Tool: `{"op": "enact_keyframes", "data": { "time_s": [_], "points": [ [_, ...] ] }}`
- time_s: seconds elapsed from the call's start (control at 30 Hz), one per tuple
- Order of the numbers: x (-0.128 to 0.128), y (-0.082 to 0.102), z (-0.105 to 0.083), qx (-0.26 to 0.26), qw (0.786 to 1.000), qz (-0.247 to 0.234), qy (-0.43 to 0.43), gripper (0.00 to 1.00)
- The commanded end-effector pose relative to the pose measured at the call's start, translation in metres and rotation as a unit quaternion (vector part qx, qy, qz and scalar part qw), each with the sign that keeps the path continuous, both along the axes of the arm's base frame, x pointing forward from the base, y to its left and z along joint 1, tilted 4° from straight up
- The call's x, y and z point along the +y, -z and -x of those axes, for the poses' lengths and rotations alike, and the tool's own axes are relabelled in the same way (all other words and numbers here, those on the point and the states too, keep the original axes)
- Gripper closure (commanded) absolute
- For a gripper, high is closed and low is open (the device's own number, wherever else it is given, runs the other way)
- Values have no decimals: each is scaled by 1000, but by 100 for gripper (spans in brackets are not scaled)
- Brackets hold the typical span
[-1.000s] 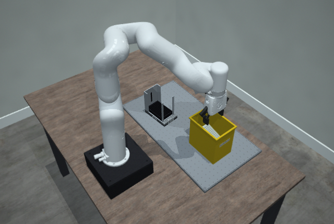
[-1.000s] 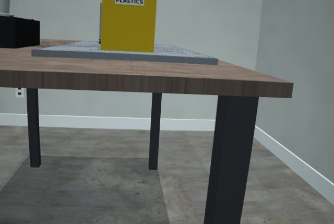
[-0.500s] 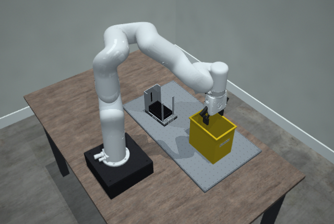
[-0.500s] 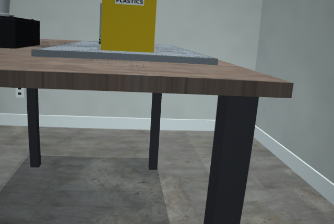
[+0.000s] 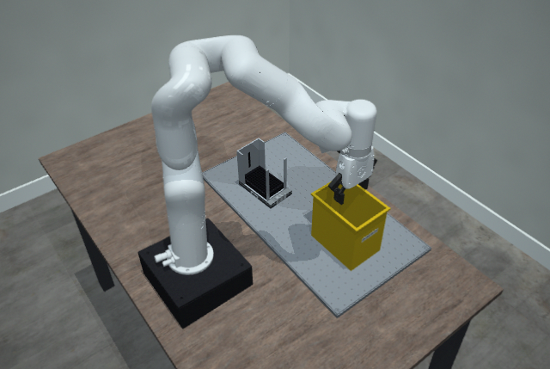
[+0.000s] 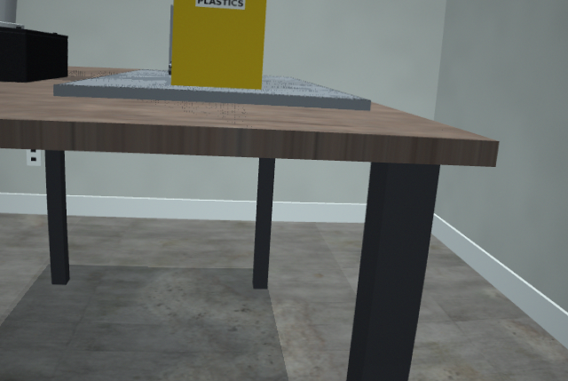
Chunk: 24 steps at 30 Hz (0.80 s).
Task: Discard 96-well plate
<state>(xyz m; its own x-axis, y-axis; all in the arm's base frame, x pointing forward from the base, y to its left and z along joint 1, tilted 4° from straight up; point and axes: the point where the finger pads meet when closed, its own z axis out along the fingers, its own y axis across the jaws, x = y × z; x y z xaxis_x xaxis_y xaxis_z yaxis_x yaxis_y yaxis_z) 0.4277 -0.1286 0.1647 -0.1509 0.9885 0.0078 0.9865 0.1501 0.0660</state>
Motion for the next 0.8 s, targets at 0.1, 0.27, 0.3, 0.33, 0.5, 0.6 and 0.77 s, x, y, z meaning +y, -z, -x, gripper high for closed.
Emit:
{"op": "enact_keyframes", "data": {
  "time_s": [0.1,0.27,0.3,0.33,0.5,0.6,0.77],
  "points": [
    [-1,-19,0,-3,1000,1,0,0],
    [-1,-32,1,-3,1000,1,0,0],
    [-1,-35,1,-3,1000,1,0,0],
    [-1,-35,1,-3,1000,1,0,0],
    [-1,-35,1,-3,1000,1,0,0],
    [-1,-35,1,-3,1000,1,0,0],
    [-1,-35,1,-3,1000,1,0,0]
  ]
}}
